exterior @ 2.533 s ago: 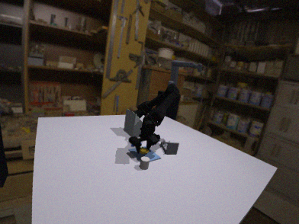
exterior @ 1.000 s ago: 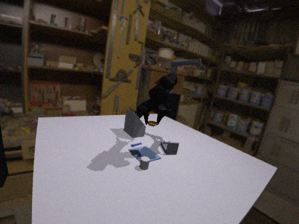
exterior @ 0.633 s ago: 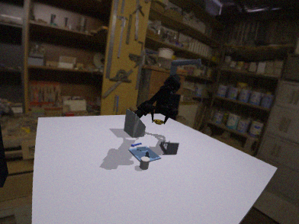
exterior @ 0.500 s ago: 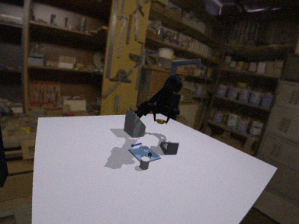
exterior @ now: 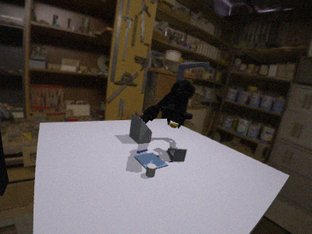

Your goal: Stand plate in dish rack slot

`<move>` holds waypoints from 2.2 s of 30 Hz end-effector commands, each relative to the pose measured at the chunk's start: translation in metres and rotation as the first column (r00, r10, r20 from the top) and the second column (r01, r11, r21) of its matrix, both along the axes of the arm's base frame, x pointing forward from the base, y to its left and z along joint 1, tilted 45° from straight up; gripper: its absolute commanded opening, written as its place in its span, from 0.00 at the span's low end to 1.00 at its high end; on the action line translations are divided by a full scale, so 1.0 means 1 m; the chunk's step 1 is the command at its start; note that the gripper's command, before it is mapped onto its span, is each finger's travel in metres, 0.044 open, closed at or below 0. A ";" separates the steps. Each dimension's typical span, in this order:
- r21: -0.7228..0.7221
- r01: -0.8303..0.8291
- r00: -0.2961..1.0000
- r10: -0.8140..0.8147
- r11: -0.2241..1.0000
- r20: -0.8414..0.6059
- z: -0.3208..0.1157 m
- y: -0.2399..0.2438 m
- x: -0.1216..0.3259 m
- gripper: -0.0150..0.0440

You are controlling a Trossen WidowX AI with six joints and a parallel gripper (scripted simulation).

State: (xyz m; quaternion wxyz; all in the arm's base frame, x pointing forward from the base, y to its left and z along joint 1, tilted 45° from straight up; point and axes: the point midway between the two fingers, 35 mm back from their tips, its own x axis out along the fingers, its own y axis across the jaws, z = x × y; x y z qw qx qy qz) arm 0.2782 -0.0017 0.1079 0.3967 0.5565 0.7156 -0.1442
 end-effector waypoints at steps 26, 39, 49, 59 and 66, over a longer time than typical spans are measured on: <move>-0.173 0.493 0.720 -0.511 0.853 -0.470 0.047 0.057 -0.055 0.25; -0.366 0.318 0.854 -0.432 0.875 -0.290 0.002 0.066 -0.065 0.25; -0.508 0.225 0.935 -0.331 0.832 -0.128 -0.026 0.070 -0.067 0.25; -0.625 0.186 0.978 -0.204 0.758 0.043 -0.048 0.074 -0.064 0.25; -0.687 0.191 0.981 -0.108 0.701 0.163 -0.058 0.078 -0.061 0.25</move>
